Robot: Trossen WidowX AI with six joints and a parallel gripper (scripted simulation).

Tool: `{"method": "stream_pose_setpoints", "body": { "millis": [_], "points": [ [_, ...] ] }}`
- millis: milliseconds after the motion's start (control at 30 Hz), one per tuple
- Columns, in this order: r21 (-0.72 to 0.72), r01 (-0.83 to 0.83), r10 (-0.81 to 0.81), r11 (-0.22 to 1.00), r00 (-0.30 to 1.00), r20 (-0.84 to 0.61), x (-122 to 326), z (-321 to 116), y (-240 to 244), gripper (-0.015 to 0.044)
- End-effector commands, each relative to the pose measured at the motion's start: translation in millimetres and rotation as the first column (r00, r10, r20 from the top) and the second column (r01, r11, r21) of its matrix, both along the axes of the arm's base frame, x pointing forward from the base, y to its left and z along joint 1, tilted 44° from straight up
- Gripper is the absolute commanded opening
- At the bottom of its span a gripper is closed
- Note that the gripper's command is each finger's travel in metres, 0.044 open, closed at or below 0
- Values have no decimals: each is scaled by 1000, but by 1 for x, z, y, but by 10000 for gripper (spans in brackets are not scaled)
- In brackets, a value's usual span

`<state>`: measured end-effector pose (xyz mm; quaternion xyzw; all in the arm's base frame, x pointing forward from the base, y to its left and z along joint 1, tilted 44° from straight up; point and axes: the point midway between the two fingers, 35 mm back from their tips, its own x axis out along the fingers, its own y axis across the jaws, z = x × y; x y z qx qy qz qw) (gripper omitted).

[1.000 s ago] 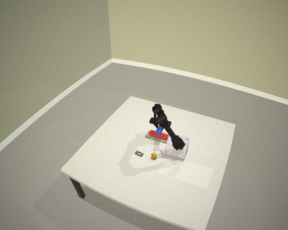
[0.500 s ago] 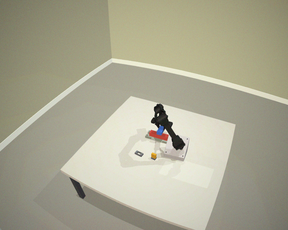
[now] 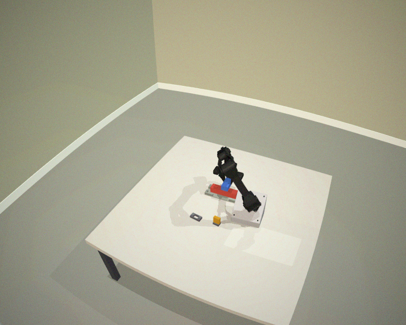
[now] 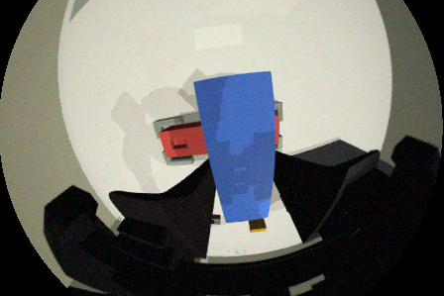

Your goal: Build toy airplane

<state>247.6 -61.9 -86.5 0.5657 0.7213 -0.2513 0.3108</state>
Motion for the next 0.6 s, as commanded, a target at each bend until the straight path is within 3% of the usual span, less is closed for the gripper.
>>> {"method": "stream_pose_setpoints", "body": {
  "millis": [0,567],
  "points": [
    [-2,2,-2,1000,1000,-9,-2,-4,4,195],
    [-1,2,-2,1000,1000,-9,-7,-24,22,195]
  ]
}}
